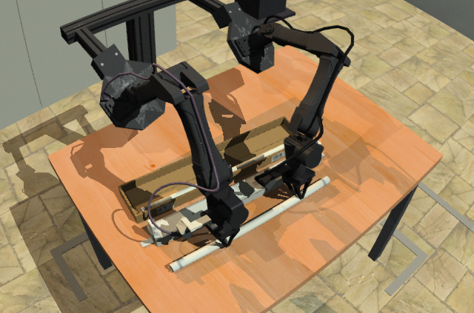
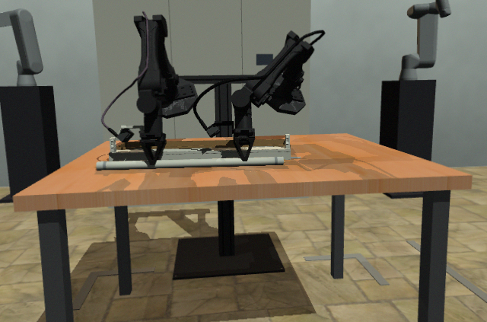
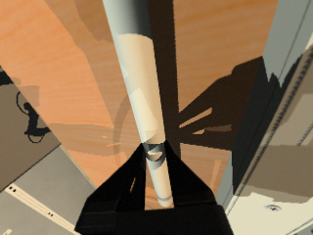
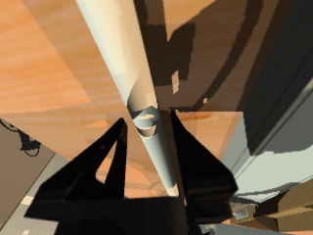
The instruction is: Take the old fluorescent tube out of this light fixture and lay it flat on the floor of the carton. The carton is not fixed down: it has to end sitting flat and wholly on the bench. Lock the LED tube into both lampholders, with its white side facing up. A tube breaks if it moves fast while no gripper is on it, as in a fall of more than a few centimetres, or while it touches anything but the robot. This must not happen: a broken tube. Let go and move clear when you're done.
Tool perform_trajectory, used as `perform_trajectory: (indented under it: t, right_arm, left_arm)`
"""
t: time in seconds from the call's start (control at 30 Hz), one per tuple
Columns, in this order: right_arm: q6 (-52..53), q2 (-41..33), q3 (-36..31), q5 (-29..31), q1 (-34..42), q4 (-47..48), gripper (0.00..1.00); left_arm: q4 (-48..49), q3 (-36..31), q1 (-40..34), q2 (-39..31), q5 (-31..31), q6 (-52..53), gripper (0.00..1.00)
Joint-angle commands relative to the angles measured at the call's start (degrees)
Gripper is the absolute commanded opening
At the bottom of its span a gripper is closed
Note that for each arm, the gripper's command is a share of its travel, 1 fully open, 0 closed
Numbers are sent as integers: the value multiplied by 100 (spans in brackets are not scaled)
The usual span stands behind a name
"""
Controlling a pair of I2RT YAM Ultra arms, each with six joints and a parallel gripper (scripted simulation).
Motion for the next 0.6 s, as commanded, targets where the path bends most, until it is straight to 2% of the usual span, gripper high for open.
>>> perform_trajectory:
  t: [0.0,0.07,0.1,0.57]
  right_arm:
    - [-50,-114,119,83,34,-99,49]
    - [-52,-220,-158,74,19,103,49]
    - [-52,-189,-61,78,22,-36,11]
    - [-30,-68,12,78,23,-86,11]
  left_arm:
    - [-83,65,-173,-81,65,-2,11]
    - [-83,65,-173,-81,65,-2,11]
    - [-83,65,-173,-81,65,-2,11]
    - [-83,65,-173,-81,65,-2,11]
